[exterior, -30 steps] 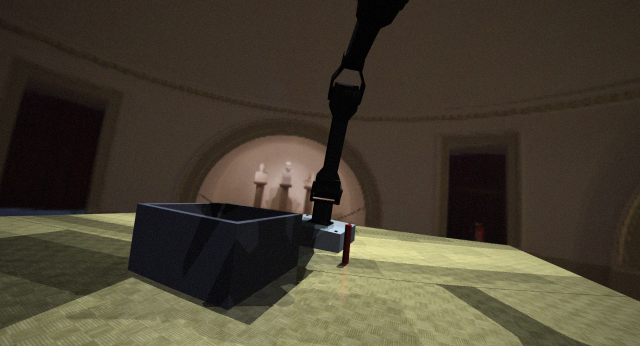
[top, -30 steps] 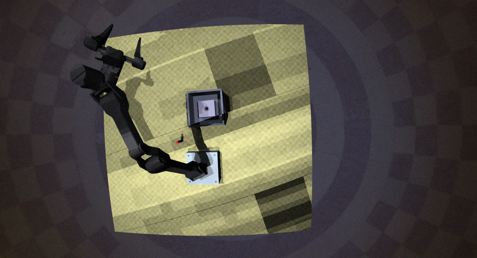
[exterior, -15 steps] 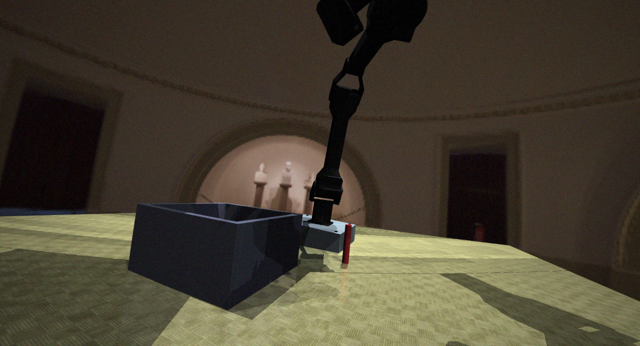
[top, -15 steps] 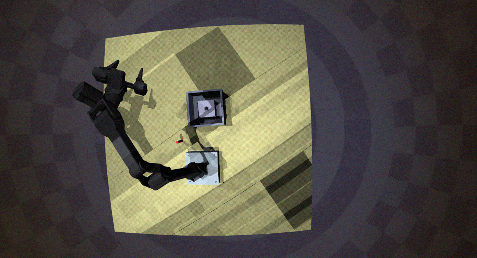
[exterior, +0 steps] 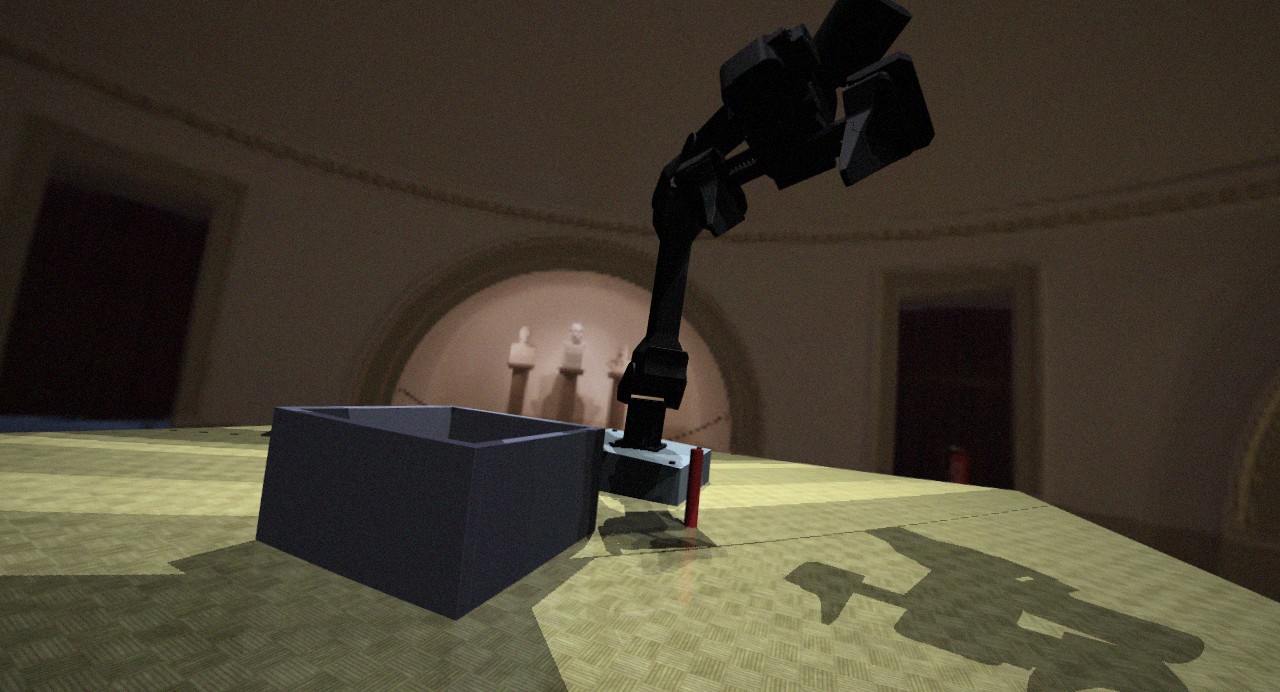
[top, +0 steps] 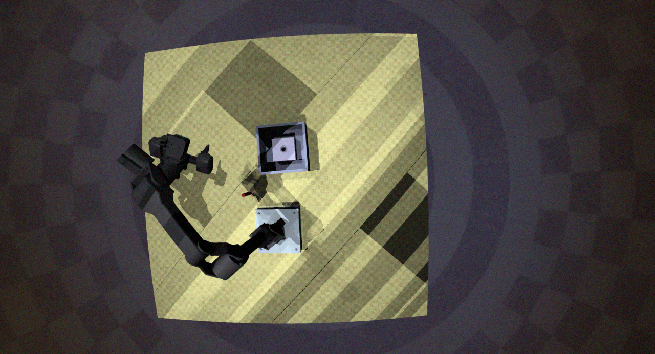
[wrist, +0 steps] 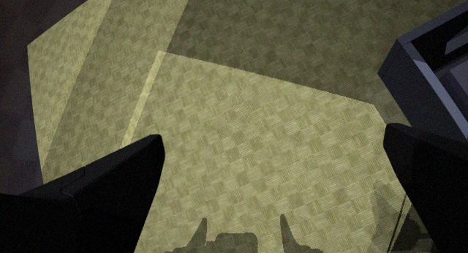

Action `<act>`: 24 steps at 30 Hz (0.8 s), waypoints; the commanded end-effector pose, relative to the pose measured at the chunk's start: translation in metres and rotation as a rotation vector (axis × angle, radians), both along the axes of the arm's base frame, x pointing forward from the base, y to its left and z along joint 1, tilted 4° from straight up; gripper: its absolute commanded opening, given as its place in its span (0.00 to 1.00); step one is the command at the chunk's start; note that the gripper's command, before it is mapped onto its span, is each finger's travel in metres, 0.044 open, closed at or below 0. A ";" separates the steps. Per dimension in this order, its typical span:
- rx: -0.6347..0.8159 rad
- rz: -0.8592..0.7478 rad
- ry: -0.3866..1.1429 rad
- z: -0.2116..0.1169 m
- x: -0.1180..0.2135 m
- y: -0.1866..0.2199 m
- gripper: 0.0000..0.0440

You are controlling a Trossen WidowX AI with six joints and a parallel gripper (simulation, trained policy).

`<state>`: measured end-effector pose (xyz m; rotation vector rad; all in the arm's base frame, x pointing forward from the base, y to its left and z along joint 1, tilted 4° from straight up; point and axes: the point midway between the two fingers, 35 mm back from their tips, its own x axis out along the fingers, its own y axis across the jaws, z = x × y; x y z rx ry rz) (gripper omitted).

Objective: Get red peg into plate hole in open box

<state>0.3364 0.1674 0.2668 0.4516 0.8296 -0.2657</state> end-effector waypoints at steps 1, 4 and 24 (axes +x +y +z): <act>0.009 -0.002 0.138 -0.025 -0.037 -0.004 1.00; 0.005 -0.017 0.233 -0.043 -0.061 -0.008 1.00; -0.071 -0.165 0.636 -0.146 -0.156 -0.041 1.00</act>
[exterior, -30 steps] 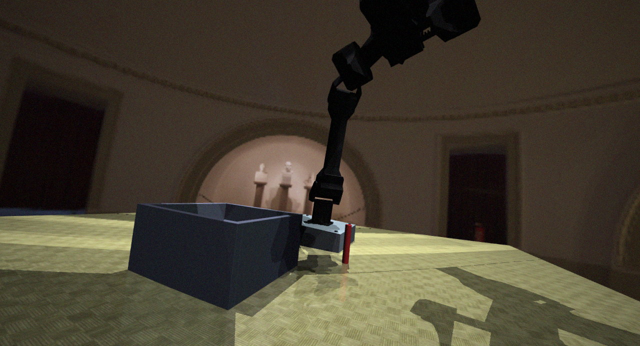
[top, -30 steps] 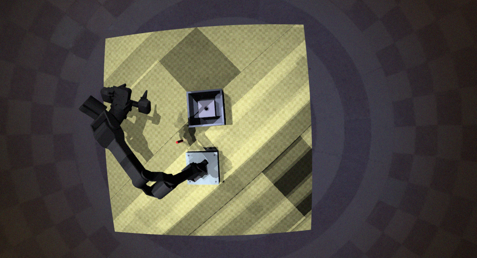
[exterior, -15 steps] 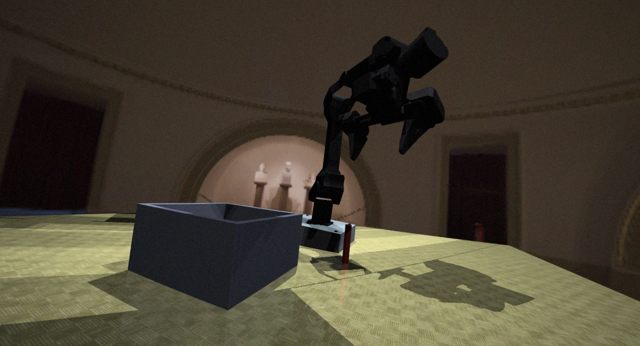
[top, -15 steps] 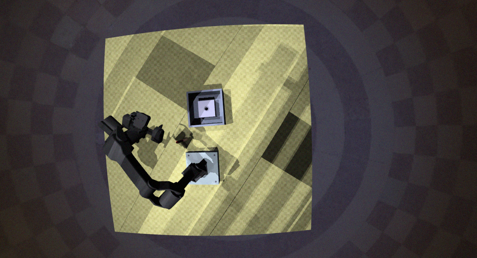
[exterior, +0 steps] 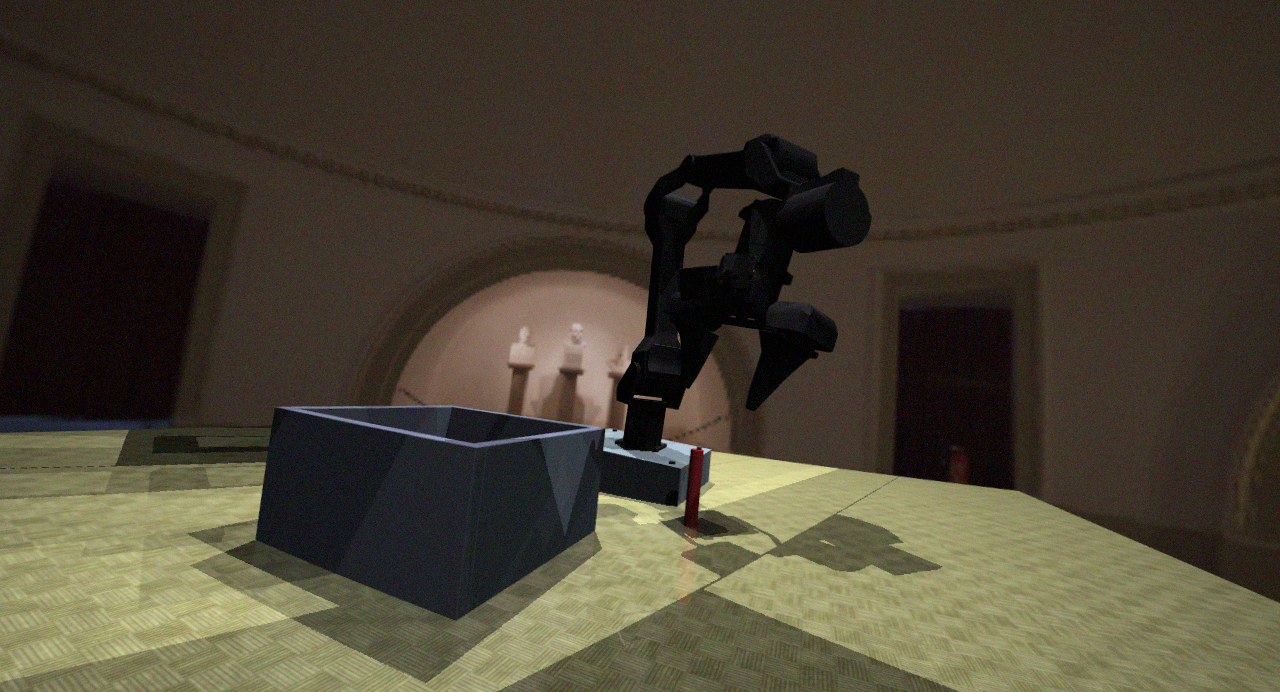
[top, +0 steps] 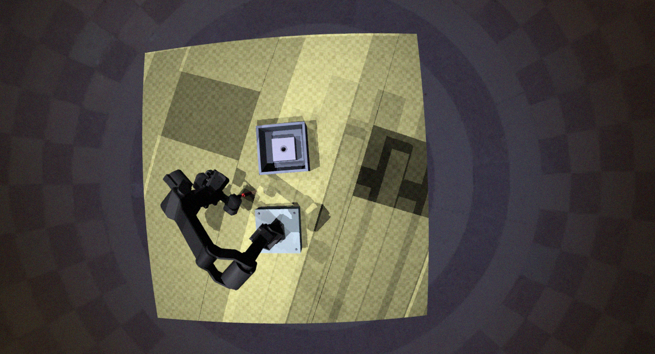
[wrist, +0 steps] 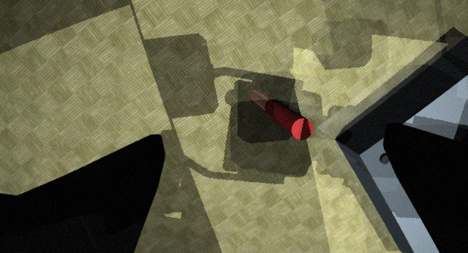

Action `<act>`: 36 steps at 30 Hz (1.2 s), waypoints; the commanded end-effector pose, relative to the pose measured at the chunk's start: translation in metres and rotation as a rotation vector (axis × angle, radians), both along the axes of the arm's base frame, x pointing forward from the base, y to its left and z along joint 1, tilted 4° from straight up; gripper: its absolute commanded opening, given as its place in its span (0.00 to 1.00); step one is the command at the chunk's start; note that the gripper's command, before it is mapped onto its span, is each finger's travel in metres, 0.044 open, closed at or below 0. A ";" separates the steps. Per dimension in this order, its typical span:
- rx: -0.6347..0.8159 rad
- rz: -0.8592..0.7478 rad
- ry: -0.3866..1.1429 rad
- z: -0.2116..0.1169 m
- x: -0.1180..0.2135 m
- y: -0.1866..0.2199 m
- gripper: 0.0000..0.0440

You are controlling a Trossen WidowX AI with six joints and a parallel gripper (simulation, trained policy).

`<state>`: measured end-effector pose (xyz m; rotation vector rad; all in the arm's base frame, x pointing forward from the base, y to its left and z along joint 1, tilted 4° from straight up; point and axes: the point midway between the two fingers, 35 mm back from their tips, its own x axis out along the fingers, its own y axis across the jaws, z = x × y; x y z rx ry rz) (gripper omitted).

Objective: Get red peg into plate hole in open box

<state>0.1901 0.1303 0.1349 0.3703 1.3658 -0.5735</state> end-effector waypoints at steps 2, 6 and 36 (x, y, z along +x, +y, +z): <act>-0.011 -0.034 0.057 -0.023 -0.013 -0.005 1.00; -0.015 -0.052 0.075 -0.040 -0.017 -0.007 1.00; -0.025 -0.097 0.111 -0.136 -0.021 -0.015 0.28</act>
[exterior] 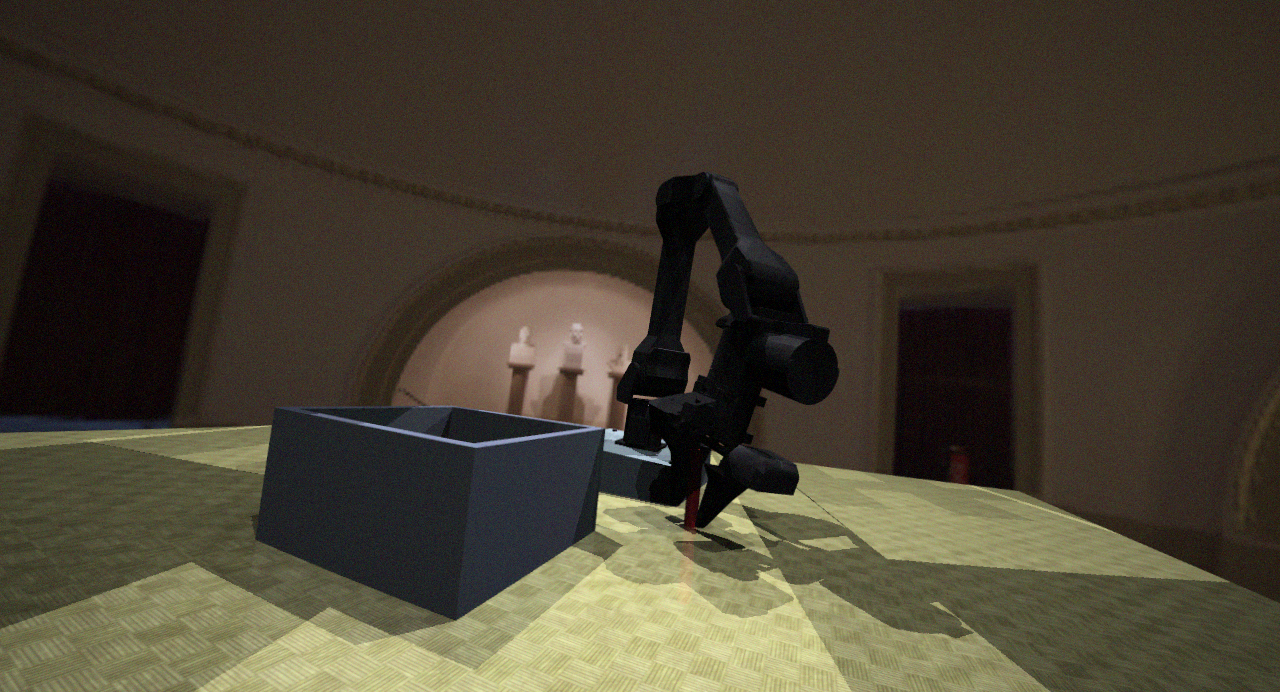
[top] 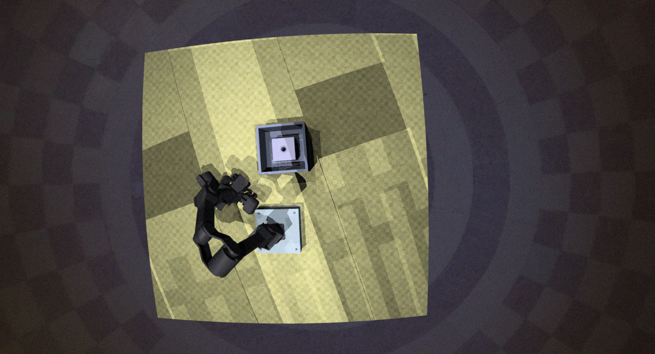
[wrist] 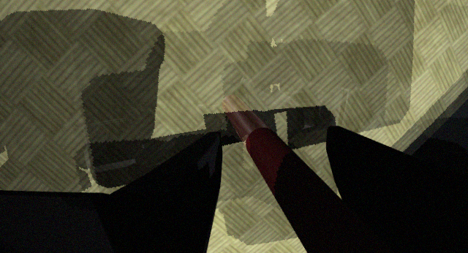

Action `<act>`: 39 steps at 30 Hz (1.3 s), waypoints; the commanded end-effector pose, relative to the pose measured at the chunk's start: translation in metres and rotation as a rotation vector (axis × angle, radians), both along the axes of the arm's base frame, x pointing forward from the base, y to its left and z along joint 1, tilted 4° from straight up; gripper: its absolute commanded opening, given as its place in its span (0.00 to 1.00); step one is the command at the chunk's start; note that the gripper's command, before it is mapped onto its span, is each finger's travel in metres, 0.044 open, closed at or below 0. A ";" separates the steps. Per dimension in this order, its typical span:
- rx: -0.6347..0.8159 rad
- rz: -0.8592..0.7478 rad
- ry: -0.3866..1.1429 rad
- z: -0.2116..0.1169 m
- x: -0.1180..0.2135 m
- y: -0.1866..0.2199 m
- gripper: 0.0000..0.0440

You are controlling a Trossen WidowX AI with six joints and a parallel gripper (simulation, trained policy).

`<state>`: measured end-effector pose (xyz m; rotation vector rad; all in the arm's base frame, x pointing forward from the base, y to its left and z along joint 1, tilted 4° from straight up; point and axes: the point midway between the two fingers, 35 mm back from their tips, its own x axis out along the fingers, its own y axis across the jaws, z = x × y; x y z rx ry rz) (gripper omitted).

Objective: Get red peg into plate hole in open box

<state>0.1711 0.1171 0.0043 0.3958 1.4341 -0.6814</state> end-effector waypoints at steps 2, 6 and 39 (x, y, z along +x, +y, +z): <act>-0.013 -0.013 0.032 -0.006 -0.002 -0.002 0.17; -0.034 -0.015 0.038 -0.005 0.000 -0.006 0.00; -0.133 -0.208 -0.237 0.120 0.087 -0.073 0.00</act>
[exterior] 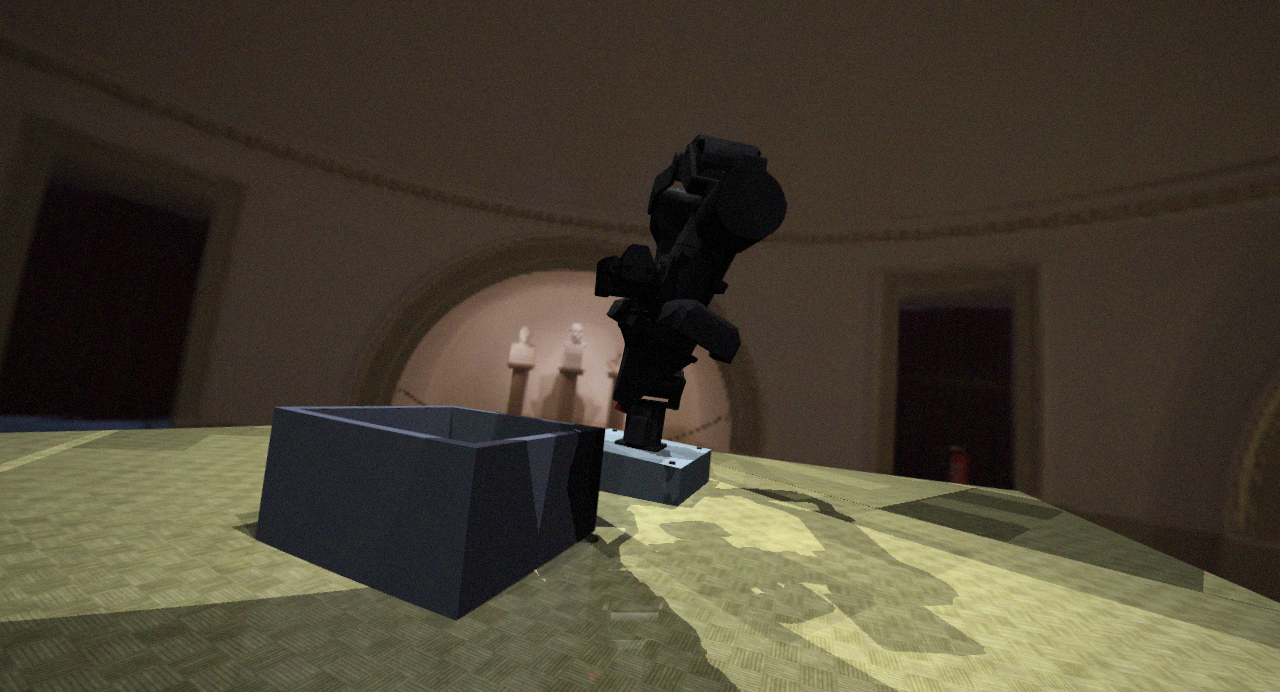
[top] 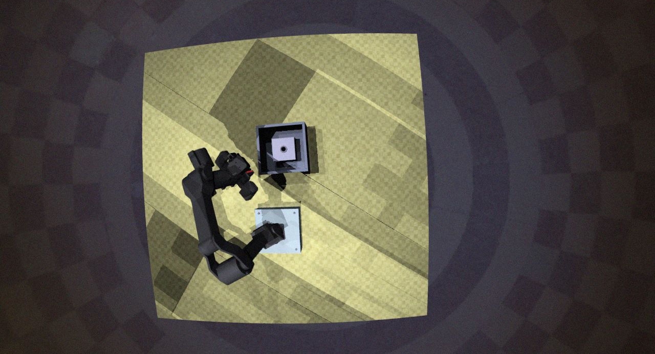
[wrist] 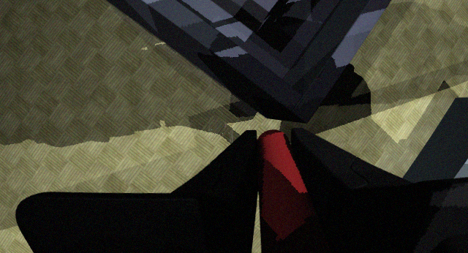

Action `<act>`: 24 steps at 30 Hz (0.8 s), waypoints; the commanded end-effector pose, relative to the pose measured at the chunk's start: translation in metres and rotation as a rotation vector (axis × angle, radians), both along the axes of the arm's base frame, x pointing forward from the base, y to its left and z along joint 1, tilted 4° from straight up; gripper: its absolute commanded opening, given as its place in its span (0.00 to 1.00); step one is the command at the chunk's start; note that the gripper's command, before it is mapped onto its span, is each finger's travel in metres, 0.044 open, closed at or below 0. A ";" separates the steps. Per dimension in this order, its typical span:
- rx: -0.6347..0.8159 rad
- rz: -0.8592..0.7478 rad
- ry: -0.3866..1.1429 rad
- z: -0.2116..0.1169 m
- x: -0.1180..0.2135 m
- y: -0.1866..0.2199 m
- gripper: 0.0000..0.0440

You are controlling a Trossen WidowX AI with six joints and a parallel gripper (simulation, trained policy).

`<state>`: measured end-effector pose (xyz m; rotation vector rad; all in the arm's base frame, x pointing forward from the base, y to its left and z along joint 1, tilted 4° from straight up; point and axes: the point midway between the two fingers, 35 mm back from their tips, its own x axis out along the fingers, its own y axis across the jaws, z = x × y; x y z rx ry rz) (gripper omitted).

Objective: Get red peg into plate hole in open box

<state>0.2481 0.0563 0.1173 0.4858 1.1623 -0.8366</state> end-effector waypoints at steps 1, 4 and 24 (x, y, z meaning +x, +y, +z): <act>-0.012 -0.045 -0.033 0.008 0.013 -0.016 0.00; -0.018 -0.074 -0.046 0.009 0.021 -0.028 0.00; -0.006 -0.103 -0.053 -0.018 0.070 -0.101 0.00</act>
